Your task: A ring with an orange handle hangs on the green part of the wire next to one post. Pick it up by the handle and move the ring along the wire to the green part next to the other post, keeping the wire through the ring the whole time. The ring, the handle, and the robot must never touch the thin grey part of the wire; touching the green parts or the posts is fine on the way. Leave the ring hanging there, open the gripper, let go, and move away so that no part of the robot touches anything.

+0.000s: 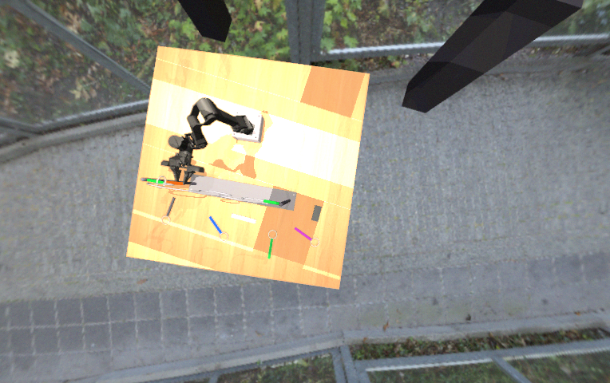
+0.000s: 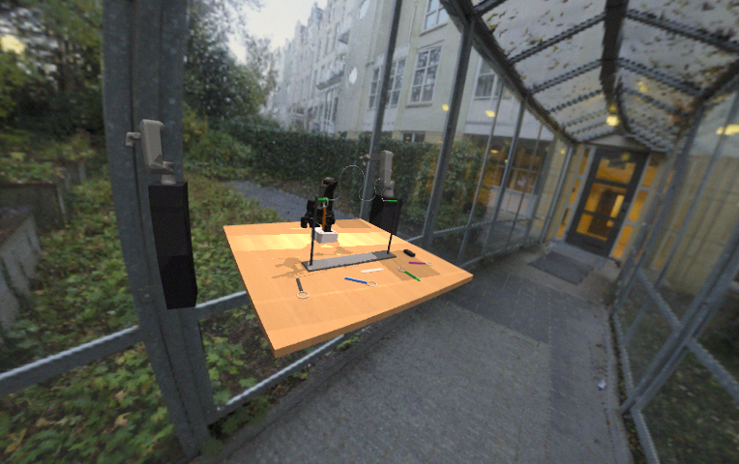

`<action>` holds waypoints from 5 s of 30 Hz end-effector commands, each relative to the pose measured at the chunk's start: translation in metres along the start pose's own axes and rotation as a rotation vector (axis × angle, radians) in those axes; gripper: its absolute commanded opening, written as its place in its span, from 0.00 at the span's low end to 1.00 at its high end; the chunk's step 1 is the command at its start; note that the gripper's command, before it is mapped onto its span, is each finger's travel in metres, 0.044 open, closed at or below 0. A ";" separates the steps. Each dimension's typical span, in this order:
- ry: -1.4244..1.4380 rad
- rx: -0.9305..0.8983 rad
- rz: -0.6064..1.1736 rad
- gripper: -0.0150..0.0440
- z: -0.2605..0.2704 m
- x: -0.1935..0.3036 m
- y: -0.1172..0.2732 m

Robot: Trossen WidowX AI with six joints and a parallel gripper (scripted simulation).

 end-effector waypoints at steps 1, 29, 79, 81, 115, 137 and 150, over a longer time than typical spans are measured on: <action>0.003 0.002 -0.003 0.53 -0.002 -0.001 -0.008; 0.003 0.002 -0.005 0.53 0.001 -0.001 -0.031; 0.003 -0.008 -0.004 0.00 0.000 -0.016 -0.031; 0.003 -0.008 -0.004 0.00 0.000 -0.016 -0.031; 0.003 -0.009 -0.004 0.00 0.006 -0.017 -0.031; -0.017 -0.014 -0.003 0.00 0.030 -0.021 -0.031; -0.106 -0.016 -0.004 0.00 0.053 -0.025 -0.031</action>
Point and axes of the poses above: the point midway between the two fingers, 35 mm back from their tips, its own y axis back along the fingers, its own z axis across the jaws, x = y × z, the point moved 4 cm from there along y, back along the fingers, and after that the axes turned 9 degrees about y, right-handed, at the moved point
